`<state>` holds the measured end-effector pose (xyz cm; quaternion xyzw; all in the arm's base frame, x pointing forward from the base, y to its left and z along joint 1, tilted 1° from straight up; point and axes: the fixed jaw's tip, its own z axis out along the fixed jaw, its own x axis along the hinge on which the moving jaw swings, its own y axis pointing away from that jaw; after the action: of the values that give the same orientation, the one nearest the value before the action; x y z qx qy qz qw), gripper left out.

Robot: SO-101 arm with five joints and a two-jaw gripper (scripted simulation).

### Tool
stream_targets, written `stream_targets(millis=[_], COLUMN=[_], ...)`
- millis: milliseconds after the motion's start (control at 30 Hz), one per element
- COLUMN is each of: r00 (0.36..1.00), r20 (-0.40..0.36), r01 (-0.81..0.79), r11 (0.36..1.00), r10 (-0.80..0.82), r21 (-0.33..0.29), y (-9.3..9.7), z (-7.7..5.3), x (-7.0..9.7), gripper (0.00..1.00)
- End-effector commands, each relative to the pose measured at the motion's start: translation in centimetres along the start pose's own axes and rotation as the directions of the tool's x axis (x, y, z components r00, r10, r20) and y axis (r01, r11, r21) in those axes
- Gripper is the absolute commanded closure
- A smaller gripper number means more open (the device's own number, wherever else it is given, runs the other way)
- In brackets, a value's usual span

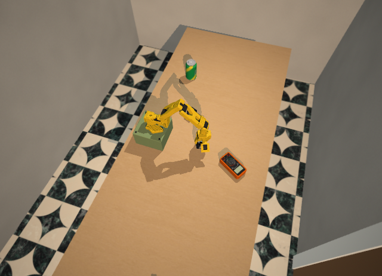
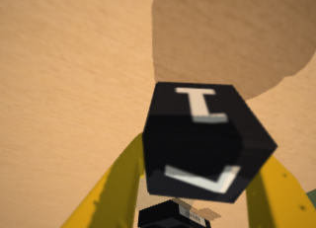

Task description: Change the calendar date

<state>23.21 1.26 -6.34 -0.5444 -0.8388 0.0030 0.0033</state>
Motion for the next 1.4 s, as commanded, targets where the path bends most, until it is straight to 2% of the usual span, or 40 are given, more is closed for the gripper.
stream_targets(millis=[0, 600, 1033, 1200, 1367], r00=[1.0, 1.0, 1.0, 1.0, 1.0], r20=[0.001, 0.002, 0.002, 0.002, 0.002], r01=[0.0, 0.0, 0.0, 0.0, 0.0], r11=[1.0, 1.0, 1.0, 1.0, 1.0], r10=[0.0, 0.0, 0.0, 0.0, 0.0], r21=[-0.005, -0.006, -0.008, -0.008, -0.008], y=[0.2, 0.2, 0.2, 0.3, 0.4], z=[0.2, 0.2, 0.1, -0.8, -2.5], x=[0.1, 0.1, 0.1, 0.1, 0.1], gripper=[0.75, 0.65, 0.64, 0.64, 0.64])
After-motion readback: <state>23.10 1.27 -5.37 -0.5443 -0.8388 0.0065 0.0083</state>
